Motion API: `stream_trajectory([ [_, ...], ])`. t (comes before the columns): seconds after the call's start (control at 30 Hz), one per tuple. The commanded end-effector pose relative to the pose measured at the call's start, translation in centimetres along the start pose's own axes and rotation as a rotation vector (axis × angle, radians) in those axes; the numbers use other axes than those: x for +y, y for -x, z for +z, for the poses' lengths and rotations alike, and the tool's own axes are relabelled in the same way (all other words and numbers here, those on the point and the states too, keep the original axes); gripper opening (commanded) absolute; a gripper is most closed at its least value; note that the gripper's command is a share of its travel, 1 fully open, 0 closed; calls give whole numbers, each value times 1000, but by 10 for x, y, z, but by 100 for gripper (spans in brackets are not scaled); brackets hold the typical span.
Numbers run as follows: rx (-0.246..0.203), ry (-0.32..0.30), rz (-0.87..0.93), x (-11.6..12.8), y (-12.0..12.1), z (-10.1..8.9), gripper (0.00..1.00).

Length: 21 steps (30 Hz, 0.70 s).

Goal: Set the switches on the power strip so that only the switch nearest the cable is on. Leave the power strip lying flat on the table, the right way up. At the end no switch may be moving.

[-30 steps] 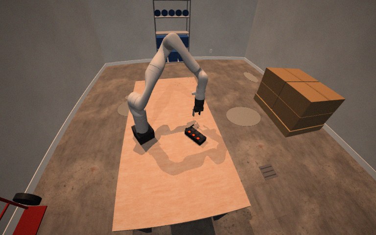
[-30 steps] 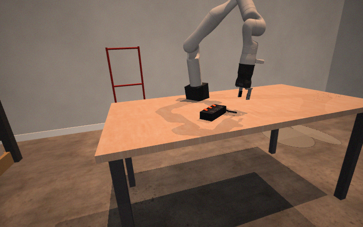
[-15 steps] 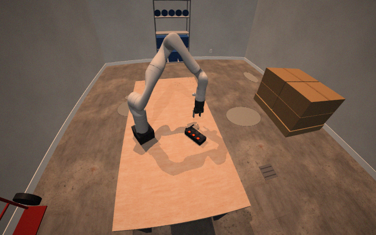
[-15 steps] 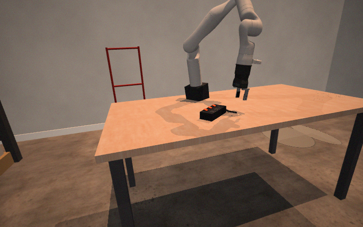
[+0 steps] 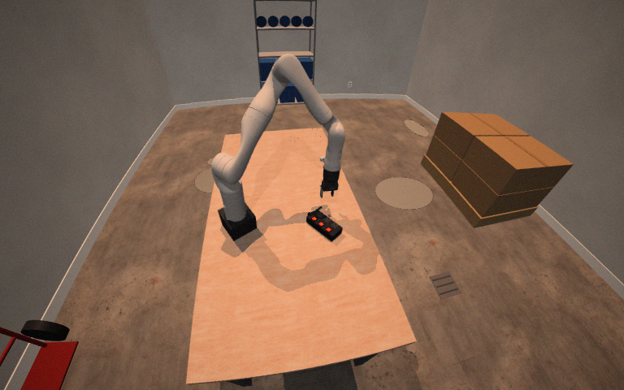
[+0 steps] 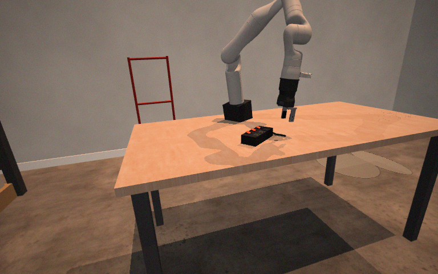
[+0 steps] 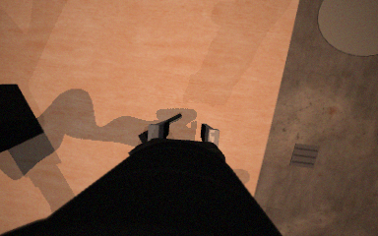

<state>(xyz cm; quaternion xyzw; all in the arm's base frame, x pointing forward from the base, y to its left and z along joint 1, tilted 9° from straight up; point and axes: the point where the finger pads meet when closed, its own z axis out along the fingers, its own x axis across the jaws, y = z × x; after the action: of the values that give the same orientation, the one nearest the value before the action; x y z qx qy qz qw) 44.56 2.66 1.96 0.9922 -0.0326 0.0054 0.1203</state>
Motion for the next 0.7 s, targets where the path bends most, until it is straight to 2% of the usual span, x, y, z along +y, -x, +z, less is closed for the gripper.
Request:
stream_trajectory([
  [0.0, -1, -1, 17, 5, 1, 0, 100],
  [0.67, -3, -6, 123, 25, 6, 4, 100],
])
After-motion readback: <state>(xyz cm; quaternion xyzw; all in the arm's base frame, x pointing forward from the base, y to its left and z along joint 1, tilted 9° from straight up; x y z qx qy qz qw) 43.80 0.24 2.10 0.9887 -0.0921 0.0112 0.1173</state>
